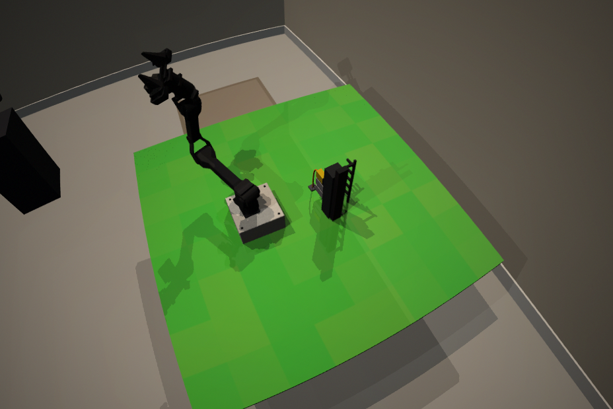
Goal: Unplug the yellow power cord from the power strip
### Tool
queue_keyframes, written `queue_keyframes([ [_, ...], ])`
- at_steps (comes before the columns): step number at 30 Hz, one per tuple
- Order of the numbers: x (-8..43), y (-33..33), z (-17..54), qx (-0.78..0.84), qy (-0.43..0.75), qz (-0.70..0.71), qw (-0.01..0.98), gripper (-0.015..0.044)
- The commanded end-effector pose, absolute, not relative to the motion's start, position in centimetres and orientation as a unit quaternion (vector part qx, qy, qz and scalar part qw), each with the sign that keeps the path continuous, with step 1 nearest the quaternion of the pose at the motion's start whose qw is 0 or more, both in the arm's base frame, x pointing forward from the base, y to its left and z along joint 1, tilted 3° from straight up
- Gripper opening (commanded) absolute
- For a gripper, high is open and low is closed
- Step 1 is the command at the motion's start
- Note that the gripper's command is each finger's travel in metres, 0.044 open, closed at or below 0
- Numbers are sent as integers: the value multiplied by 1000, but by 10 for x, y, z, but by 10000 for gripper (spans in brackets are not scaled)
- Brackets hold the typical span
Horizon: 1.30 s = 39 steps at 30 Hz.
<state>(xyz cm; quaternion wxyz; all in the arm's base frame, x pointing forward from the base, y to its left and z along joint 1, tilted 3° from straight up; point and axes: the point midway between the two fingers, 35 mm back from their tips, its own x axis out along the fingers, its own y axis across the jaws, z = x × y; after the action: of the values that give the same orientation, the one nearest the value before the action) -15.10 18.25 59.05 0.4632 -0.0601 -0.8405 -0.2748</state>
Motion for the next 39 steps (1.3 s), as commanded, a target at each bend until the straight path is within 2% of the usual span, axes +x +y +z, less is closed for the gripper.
queue_keyframes([
  [1,-151,180,592,-59,-838,-279,465,374],
  [9,-116,61,621,-30,-701,-438,562,164],
  [17,-44,-56,619,-33,-492,-543,680,160],
  [24,41,-135,587,-70,-281,-560,777,160],
  [31,136,-180,531,-138,-65,-503,851,160],
  [39,233,-187,444,-239,150,-362,889,160],
])
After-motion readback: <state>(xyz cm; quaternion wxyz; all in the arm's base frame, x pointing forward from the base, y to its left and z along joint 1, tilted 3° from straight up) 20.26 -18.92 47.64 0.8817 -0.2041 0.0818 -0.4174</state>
